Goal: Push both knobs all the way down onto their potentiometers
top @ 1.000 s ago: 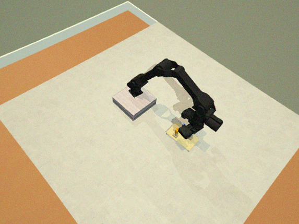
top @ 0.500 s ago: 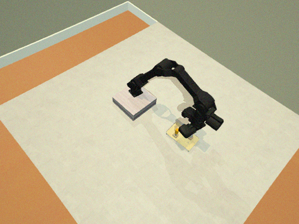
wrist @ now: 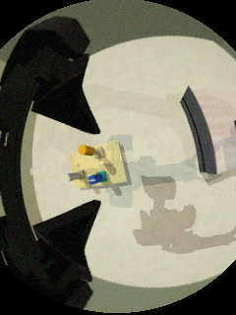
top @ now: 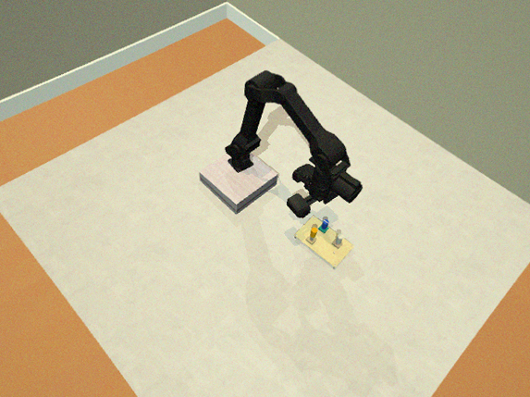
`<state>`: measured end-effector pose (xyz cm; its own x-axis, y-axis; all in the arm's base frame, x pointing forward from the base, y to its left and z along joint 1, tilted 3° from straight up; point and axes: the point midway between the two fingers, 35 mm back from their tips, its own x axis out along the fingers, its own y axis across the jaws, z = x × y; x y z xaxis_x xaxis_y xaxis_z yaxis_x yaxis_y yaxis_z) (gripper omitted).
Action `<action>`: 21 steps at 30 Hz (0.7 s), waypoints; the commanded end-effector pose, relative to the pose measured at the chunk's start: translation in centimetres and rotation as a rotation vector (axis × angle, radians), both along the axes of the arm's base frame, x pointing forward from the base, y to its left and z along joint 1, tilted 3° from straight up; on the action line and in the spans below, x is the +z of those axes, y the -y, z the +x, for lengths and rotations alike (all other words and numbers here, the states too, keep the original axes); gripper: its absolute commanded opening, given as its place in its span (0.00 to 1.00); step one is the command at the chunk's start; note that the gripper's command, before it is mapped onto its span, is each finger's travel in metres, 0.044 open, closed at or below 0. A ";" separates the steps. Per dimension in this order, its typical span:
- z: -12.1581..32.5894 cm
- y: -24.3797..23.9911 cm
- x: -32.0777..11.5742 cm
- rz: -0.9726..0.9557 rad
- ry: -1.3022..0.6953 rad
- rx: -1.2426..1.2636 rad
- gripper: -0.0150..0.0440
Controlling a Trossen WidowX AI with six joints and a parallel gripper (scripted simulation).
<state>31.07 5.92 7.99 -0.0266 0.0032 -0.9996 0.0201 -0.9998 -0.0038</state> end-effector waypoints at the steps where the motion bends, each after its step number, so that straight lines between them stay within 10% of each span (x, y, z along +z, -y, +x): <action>1: -5.2 1.3 -0.3 0.000 -0.007 0.010 1.00; 21: -7.0 1.7 -0.6 0.001 -0.009 0.011 1.00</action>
